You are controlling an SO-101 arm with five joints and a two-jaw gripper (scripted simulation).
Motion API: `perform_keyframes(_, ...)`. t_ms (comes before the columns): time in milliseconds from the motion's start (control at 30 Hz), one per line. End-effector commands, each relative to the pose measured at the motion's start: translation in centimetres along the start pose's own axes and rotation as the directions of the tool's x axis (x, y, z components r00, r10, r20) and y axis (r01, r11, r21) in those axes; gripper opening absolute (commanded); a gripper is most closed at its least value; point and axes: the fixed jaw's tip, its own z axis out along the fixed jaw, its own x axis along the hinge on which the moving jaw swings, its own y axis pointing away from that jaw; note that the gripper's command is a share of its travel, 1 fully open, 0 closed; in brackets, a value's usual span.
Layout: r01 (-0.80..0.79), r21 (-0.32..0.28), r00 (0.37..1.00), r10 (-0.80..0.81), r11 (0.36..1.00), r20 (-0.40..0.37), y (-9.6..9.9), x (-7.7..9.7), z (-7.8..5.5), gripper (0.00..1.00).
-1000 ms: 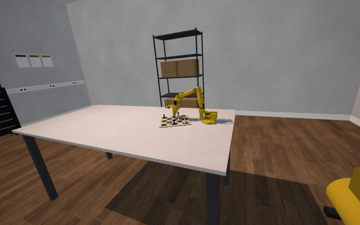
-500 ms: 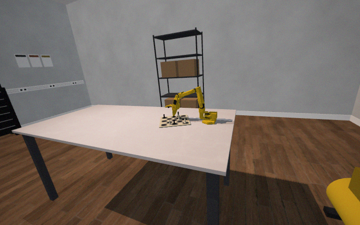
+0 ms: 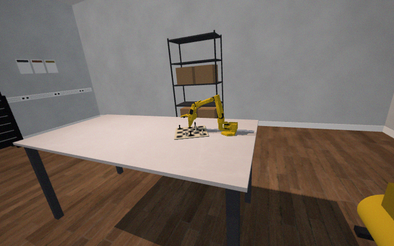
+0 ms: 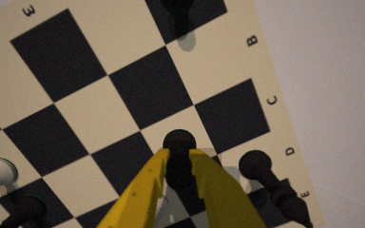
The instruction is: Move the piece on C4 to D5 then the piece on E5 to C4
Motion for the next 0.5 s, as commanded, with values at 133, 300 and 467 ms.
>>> perform_keyframes(133, 0.011, -0.003, 0.999, -0.011, 1.0, -0.033, 0.18, 0.71, 0.77, 0.0)
perform_keyframes(300, 0.011, -0.004, 0.999, -0.011, 1.0, -0.033, 0.18, 1.12, 1.22, 0.0)
perform_keyframes(467, 0.011, -0.004, 0.999, -0.011, 1.0, -0.034, 0.19, 1.55, 1.65, 0.0)
